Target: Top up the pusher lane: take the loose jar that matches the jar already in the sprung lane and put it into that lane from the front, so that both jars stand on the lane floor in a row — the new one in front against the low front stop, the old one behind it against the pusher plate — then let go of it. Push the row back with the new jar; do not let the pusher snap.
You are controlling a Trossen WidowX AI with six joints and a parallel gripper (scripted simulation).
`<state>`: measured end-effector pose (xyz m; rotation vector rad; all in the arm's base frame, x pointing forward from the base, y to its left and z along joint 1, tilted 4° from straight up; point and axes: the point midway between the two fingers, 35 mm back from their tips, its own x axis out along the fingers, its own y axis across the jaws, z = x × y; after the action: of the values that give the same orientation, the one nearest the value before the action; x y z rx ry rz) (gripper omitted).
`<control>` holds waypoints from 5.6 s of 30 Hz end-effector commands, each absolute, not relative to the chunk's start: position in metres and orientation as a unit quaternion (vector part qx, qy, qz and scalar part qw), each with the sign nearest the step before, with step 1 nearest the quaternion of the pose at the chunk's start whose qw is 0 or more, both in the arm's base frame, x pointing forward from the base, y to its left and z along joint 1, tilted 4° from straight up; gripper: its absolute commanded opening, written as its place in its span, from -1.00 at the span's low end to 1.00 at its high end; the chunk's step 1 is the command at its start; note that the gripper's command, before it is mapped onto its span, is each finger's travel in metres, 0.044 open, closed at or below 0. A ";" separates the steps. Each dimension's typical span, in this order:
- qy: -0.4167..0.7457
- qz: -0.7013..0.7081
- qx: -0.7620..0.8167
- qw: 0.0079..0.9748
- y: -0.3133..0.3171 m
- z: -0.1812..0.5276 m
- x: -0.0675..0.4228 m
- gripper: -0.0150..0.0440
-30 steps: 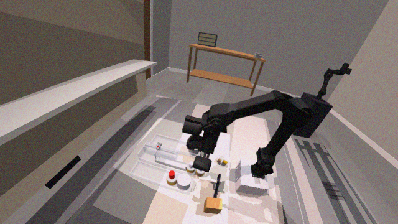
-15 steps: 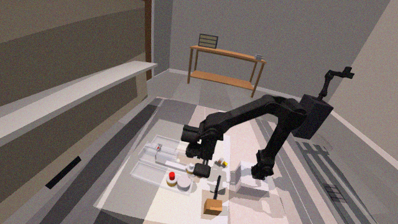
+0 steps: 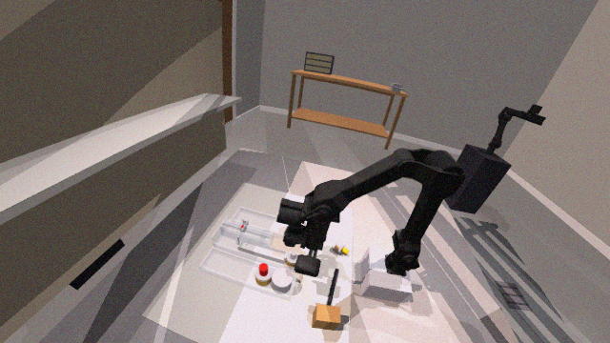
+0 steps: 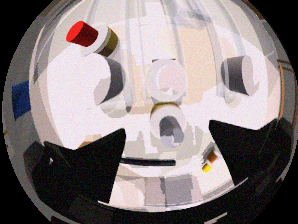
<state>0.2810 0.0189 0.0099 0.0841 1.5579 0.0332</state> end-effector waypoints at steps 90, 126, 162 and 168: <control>0.706 0.013 0.037 0.707 0.018 0.008 0.280 -0.49; 0.705 0.013 0.037 0.708 0.018 0.008 0.295 -0.49; 0.705 0.013 0.037 0.708 0.017 0.008 0.312 -0.49; 0.705 0.013 0.037 0.709 0.017 0.009 0.315 -0.49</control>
<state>0.3038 0.0169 0.0061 0.0798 1.5935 0.0256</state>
